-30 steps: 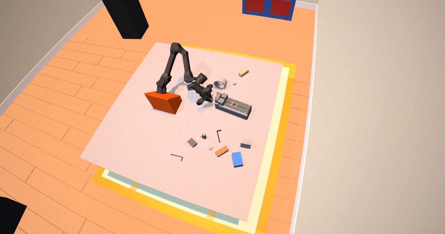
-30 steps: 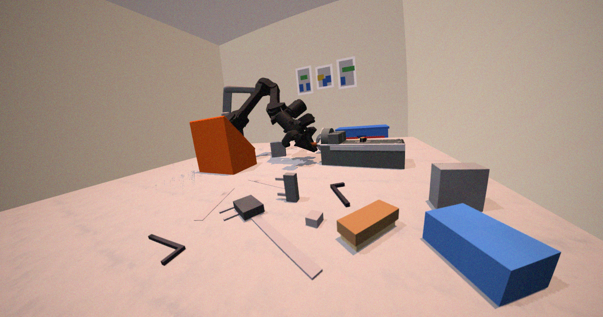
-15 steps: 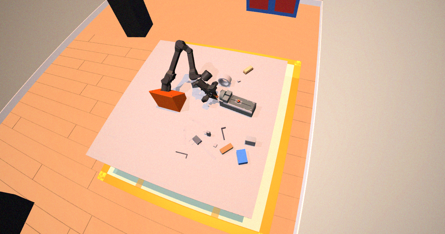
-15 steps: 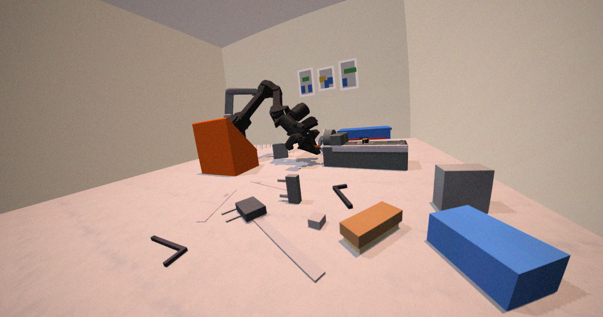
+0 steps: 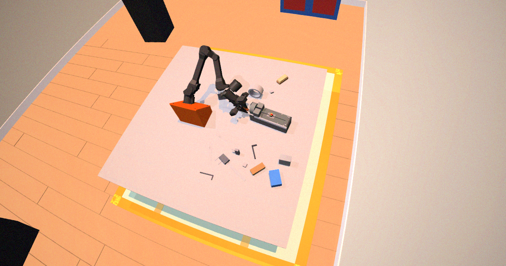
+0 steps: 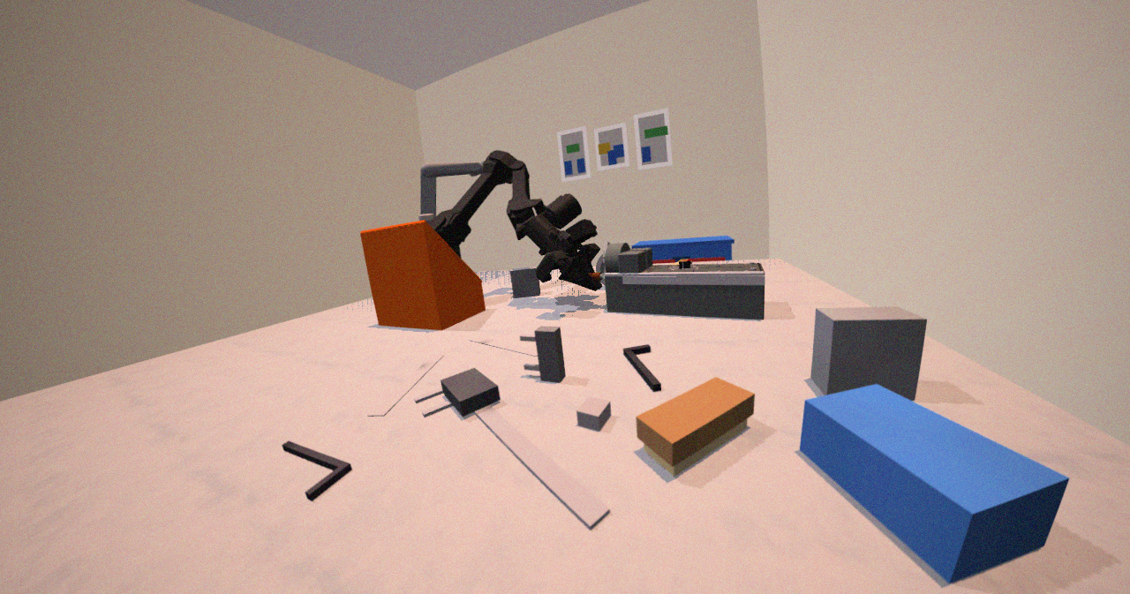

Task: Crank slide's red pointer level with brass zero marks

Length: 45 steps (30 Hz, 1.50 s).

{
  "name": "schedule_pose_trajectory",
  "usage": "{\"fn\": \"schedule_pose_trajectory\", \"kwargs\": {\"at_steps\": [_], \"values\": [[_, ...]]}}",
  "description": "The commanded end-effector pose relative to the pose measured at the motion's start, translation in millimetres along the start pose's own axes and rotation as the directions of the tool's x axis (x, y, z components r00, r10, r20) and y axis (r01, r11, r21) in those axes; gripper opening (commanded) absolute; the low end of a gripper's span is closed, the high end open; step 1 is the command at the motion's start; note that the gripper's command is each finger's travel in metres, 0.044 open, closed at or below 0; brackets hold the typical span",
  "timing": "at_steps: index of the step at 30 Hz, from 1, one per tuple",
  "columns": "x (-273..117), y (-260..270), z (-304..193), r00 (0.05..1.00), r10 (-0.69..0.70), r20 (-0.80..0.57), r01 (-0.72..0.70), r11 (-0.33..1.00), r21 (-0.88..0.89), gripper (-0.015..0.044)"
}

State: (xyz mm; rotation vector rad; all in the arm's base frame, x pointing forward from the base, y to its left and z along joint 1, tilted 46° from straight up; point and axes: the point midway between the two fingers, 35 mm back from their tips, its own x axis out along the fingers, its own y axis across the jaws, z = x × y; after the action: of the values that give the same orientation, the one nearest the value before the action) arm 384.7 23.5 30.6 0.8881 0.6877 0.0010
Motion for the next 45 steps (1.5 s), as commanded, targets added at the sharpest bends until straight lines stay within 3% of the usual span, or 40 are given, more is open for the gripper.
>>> {"fn": "schedule_pose_trajectory", "kwargs": {"at_steps": [1,45], "values": [[2.7,8.7,-2.7,1.0,0.016,-0.01,-0.016,1.0,-0.009,0.0],[2.7,13.7,-2.2,1.0,0.016,-0.01,-0.016,1.0,-0.009,0.0]]}}
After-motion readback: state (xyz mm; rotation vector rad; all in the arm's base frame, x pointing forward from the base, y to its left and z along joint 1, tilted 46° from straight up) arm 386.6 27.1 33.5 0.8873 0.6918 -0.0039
